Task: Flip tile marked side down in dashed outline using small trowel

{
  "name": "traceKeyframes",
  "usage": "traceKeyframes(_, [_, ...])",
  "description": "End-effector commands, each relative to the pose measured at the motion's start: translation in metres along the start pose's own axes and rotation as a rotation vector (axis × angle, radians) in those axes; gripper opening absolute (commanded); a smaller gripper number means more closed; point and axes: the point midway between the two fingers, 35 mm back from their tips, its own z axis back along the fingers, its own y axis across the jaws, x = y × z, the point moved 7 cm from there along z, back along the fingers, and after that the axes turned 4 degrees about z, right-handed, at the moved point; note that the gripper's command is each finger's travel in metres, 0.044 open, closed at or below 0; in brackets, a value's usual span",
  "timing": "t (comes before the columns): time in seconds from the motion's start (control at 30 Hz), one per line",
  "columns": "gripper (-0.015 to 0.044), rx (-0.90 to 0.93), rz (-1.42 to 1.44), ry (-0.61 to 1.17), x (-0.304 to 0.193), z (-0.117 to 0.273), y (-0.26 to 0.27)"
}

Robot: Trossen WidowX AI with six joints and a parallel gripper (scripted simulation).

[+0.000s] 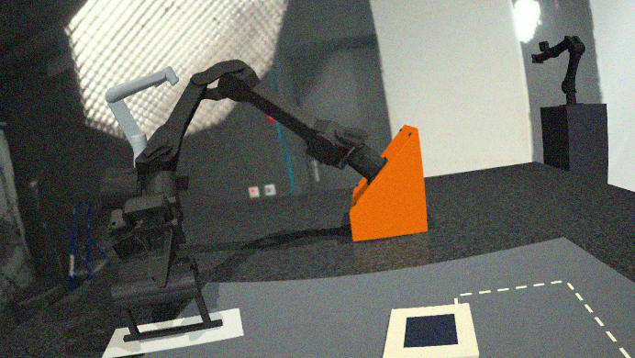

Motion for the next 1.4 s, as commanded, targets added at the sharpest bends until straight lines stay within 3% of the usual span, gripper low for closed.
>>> traceKeyframes(0.0, [0.03, -0.007, -0.005, -0.001, 0.0, -0.008, -0.001])
traceKeyframes(0.3, [0.03, -0.007, -0.005, -0.001, -0.001, -0.02, -0.001])
traceKeyframes(0.5, [0.0142, -0.007, -0.005, -0.001, -0.001, -0.02, -0.001])
traceKeyframes(1.2, [0.0002, -0.007, -0.005, -0.001, -0.001, -0.02, -0.001])
traceKeyframes(1.37, [0.0, -0.006, -0.006, 0.001, 0.001, -0.004, 0.02])
